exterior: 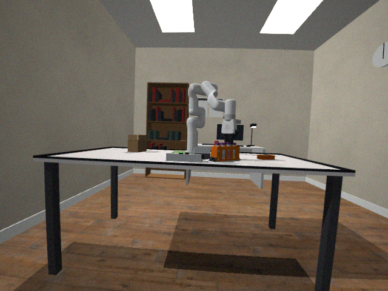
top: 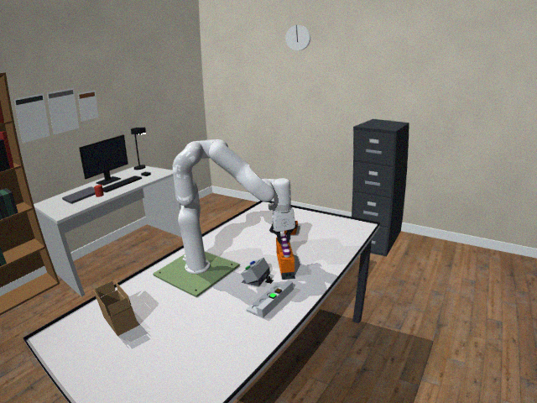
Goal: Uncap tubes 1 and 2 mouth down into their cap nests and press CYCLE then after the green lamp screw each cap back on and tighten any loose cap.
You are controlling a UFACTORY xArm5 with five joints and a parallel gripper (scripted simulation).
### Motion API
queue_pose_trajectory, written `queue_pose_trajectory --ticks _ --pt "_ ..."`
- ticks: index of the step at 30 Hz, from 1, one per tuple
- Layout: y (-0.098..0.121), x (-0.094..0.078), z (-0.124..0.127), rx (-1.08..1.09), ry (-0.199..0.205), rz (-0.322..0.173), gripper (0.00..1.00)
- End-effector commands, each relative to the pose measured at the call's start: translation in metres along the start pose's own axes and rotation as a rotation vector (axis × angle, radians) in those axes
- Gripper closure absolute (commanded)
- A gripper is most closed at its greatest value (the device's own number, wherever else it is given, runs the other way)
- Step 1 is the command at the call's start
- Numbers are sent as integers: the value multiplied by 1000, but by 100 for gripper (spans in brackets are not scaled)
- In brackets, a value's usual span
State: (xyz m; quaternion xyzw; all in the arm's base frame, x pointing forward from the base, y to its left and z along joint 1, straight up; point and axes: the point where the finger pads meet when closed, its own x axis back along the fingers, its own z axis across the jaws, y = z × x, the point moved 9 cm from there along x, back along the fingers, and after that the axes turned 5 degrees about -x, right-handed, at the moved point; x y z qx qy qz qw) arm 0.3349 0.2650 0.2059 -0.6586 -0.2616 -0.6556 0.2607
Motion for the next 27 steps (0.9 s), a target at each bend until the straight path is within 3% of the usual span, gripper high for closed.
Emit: queue_pose_trajectory --ticks 1,15,22,23,27 --pt "-1 1 1 -212 3 -6 100" --pt "-1 0 1 -597 4 -5 100" --pt "-1 0 1 -597 4 -5 100" --pt "-1 0 1 -597 4 -5 54" --pt "-1 0 1 -597 4 -5 54"
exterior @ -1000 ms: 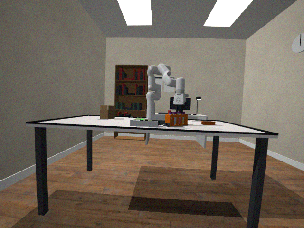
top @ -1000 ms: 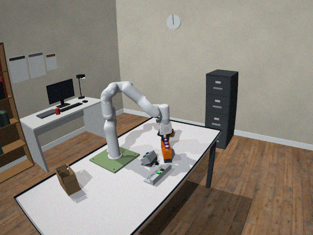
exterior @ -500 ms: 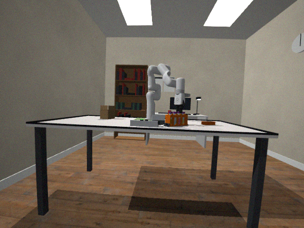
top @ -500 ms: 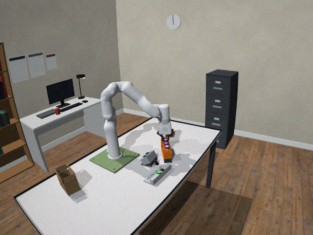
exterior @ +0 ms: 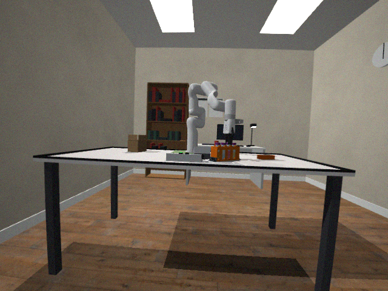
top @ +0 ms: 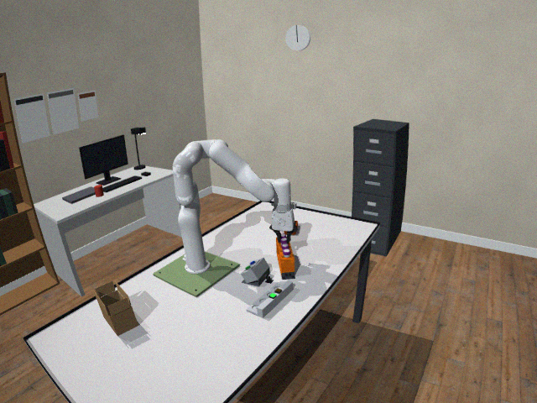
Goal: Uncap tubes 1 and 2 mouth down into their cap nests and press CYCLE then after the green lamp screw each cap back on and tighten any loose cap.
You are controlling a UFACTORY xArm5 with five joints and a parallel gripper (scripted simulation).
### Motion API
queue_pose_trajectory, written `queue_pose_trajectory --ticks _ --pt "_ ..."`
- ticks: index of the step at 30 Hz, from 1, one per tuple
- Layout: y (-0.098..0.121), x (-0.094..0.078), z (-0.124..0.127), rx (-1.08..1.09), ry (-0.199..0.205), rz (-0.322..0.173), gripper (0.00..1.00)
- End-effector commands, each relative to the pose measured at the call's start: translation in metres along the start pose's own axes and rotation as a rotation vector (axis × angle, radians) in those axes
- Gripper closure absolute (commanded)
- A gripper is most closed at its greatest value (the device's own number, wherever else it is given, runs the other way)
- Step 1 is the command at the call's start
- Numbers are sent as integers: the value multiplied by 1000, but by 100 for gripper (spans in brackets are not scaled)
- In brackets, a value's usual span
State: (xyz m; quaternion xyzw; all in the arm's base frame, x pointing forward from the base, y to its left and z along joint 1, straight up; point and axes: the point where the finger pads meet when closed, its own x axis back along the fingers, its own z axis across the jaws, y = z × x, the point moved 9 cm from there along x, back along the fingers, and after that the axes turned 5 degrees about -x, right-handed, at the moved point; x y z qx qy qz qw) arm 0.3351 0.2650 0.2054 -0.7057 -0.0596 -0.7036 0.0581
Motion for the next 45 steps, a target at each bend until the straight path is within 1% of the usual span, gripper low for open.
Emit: queue_pose_trajectory --ticks 1,8,16,18,33,35,42,45 --pt "-1 1 0 -7 5 -4 54" --pt "-1 1 0 -7 5 -4 54" --pt "-1 2 0 313 4 -5 54" --pt "-1 2 0 313 4 -5 54" --pt "-1 2 0 876 3 -6 54" --pt "-1 2 0 876 3 -6 54" --pt "-1 2 0 1168 2 -6 54" --pt "-1 2 0 1171 2 -7 54"
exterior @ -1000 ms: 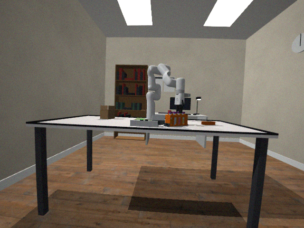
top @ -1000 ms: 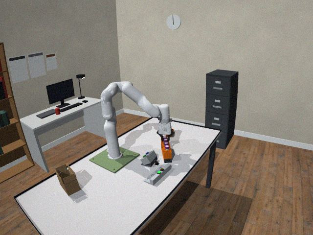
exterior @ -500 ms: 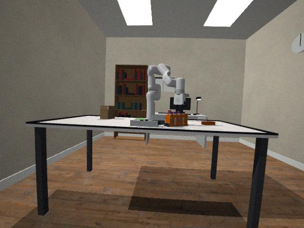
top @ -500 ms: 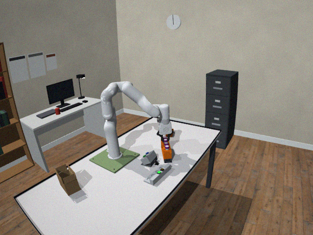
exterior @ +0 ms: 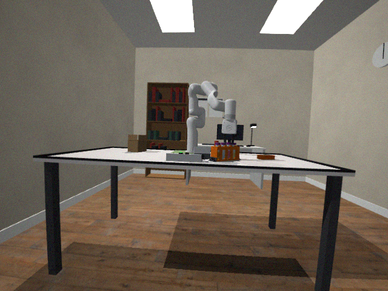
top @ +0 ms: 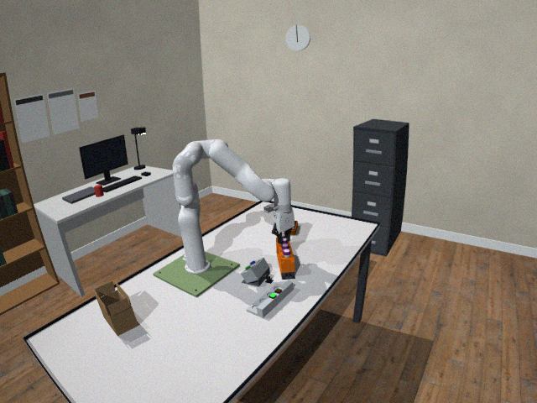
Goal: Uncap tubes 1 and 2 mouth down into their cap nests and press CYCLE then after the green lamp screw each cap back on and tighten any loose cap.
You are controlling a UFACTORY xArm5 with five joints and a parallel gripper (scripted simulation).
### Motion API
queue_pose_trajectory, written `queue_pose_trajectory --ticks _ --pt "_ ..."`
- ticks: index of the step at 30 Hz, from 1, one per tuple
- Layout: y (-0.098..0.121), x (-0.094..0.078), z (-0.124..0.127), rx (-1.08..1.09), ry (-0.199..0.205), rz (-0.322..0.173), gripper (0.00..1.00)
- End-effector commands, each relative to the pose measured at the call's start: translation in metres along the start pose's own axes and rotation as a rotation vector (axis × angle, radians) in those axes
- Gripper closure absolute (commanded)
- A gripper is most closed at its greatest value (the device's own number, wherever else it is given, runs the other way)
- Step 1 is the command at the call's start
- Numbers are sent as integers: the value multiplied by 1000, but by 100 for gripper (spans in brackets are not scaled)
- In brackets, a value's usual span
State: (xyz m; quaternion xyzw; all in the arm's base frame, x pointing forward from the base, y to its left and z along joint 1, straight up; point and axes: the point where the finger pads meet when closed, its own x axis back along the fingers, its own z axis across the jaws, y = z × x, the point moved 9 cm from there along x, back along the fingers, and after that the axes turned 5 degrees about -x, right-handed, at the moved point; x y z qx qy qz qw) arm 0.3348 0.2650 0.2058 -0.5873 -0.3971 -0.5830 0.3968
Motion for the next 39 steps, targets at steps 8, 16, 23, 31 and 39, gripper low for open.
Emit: queue_pose_trajectory --ticks 8,16,23,31,39 --pt "0 1 1 145 1 -8 54" --pt "0 1 1 145 1 -8 100" --pt "0 1 1 95 1 -8 100" --pt "0 1 1 -238 2 -7 100" --pt "0 1 1 -513 3 -7 100"
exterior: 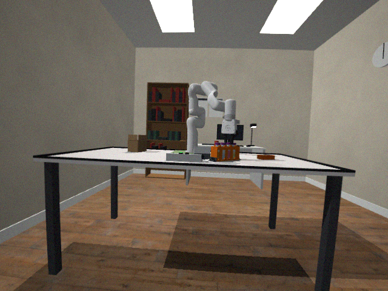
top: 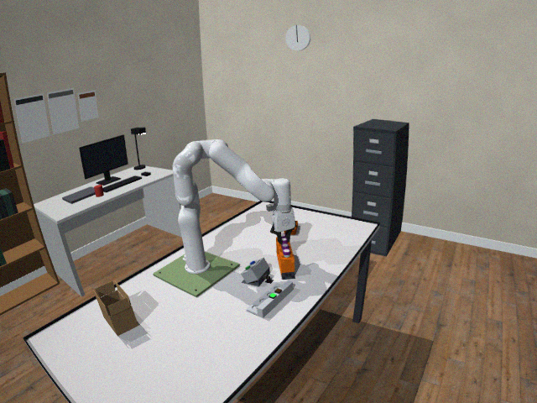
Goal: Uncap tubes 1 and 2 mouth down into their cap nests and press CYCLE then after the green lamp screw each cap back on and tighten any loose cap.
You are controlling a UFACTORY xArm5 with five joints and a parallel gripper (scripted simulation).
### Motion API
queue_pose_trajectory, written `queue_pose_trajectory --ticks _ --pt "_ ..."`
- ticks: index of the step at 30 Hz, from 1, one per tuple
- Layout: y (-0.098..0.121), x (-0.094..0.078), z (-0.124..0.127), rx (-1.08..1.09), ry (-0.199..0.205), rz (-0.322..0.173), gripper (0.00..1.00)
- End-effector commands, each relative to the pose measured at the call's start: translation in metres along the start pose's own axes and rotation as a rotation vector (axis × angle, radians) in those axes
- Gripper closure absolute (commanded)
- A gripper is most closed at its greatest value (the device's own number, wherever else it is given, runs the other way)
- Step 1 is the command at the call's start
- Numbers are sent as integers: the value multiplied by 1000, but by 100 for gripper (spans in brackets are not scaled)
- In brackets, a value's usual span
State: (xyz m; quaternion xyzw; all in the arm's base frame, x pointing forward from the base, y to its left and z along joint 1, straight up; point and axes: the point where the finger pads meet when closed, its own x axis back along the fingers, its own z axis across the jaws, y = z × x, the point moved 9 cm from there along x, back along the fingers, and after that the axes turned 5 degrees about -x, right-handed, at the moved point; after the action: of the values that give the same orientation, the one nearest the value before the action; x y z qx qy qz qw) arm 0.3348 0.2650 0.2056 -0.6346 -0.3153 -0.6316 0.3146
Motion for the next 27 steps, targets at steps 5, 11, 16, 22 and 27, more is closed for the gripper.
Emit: queue_pose_trajectory --ticks 5,11,16,22,27 --pt "0 1 1 -411 3 -6 100" --pt "0 1 1 -613 3 -6 100" --pt "0 1 1 -790 4 -5 100" --pt "0 1 1 -993 4 -5 100" --pt "0 1 1 -1157 5 -5 100"
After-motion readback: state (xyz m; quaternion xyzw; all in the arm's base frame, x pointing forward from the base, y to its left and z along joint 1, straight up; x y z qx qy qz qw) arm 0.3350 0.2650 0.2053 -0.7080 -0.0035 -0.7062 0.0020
